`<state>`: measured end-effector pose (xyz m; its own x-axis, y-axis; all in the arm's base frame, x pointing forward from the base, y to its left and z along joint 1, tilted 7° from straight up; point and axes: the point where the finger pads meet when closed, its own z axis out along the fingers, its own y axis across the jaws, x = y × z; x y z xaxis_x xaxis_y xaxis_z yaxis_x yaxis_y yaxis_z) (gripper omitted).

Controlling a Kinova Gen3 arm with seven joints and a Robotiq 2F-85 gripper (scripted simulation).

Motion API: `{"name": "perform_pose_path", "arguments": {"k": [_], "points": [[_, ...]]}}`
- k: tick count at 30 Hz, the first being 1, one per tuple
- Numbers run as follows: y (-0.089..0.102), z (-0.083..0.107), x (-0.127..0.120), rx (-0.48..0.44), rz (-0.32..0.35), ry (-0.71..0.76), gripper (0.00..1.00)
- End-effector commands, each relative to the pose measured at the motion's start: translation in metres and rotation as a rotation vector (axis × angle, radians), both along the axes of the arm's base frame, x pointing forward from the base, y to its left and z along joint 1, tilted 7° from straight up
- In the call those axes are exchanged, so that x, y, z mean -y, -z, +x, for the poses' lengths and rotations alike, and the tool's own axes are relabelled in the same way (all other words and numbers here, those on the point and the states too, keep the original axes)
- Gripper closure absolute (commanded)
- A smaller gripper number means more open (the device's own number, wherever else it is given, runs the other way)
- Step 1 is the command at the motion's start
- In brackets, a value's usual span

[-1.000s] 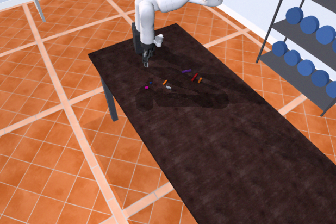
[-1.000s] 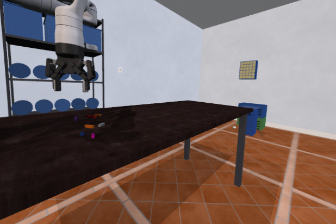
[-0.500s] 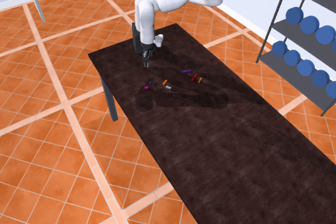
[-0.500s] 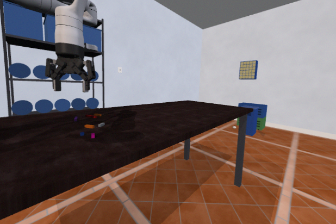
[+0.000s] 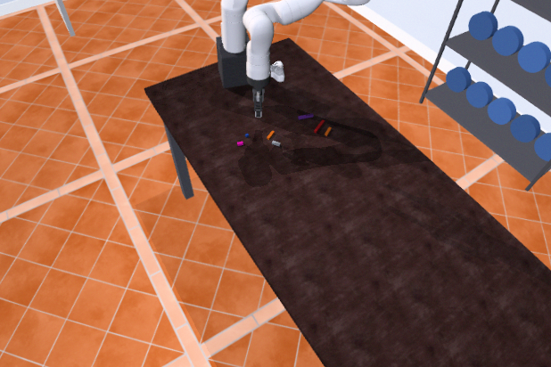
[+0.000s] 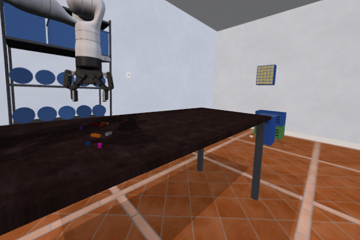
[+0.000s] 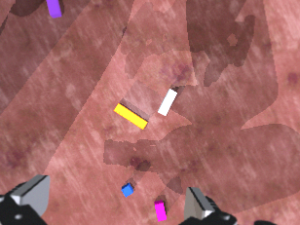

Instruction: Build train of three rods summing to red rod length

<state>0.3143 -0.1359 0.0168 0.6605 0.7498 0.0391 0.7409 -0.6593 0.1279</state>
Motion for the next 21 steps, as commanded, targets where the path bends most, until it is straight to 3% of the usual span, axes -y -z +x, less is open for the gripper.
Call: {"name": "perform_pose_path", "arguments": {"k": [1, 3, 5, 7, 13, 17, 21], "points": [[0.012, 0.031, -0.024, -0.018, -0.030, -0.136, 0.00], [0.018, 0.044, -0.039, -0.021, -0.038, -0.197, 0.00], [0.018, 0.044, -0.039, -0.021, -0.038, -0.197, 0.00], [0.027, 0.063, -0.063, -0.025, -0.047, -0.291, 0.00], [0.045, 0.091, -0.112, -0.030, -0.058, -0.452, 0.00], [0.058, 0.103, -0.146, -0.032, -0.061, -0.549, 0.00], [0.061, 0.106, -0.157, -0.033, -0.062, -0.577, 0.00]]}}
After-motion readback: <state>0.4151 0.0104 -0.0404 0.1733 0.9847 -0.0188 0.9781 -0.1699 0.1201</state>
